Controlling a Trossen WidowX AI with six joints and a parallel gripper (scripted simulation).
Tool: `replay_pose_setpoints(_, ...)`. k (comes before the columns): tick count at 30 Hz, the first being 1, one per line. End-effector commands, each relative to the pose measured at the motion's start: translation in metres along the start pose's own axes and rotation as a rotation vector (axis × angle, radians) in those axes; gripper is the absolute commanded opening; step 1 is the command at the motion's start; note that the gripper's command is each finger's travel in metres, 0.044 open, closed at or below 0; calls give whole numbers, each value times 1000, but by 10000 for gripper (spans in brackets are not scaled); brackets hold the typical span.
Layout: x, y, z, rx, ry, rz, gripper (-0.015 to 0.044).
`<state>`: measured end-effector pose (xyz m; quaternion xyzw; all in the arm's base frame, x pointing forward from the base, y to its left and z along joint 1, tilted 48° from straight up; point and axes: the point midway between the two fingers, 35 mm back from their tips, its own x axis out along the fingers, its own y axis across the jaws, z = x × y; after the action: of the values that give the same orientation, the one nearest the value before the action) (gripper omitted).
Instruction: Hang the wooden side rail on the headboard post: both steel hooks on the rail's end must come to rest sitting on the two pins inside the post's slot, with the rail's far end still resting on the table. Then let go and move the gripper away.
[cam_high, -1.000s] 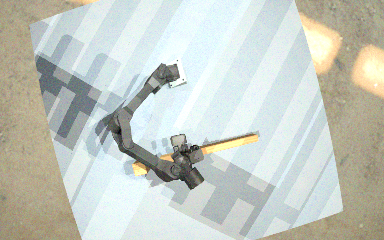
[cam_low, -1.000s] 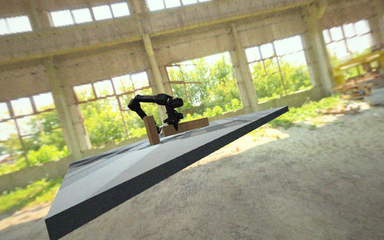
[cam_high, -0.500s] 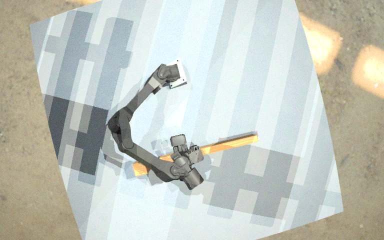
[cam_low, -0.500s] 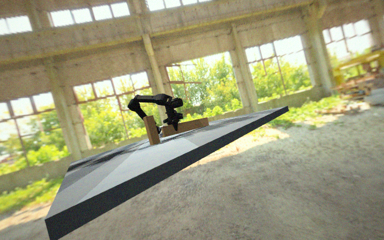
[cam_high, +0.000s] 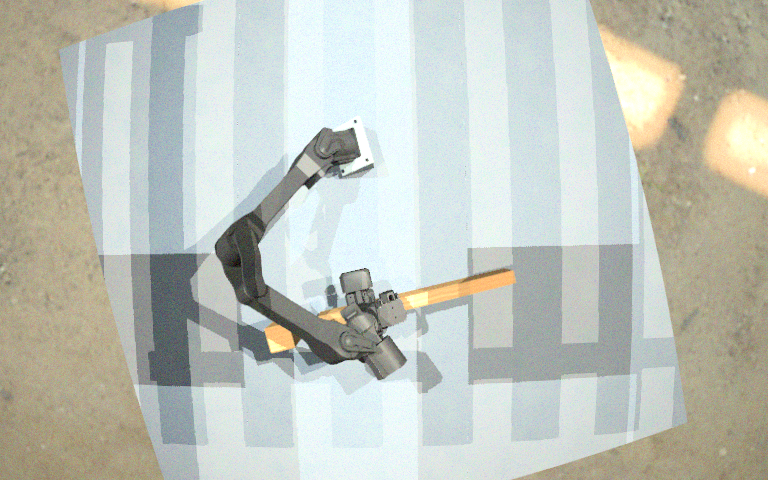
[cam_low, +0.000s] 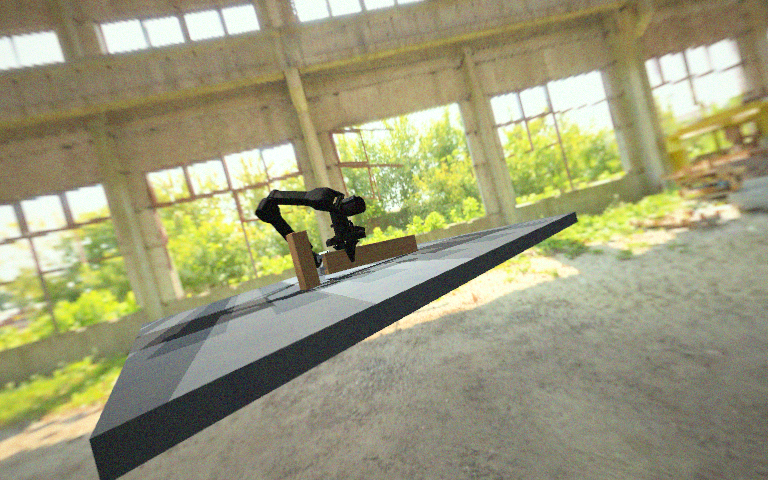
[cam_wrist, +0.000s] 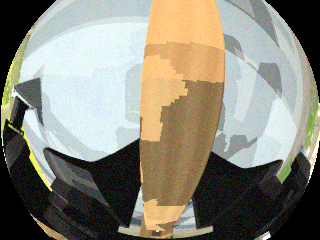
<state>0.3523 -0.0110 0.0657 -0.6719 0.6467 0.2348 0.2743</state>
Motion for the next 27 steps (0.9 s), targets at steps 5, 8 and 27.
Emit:
replay_pose_setpoints(5,-5,-3,-3,2,-1,-16,0)
replay_pose_setpoints(8,-5,-3,-3,2,-1,-16,0)
replay_pose_setpoints(27,-6,-3,-5,2,-1,-16,0)
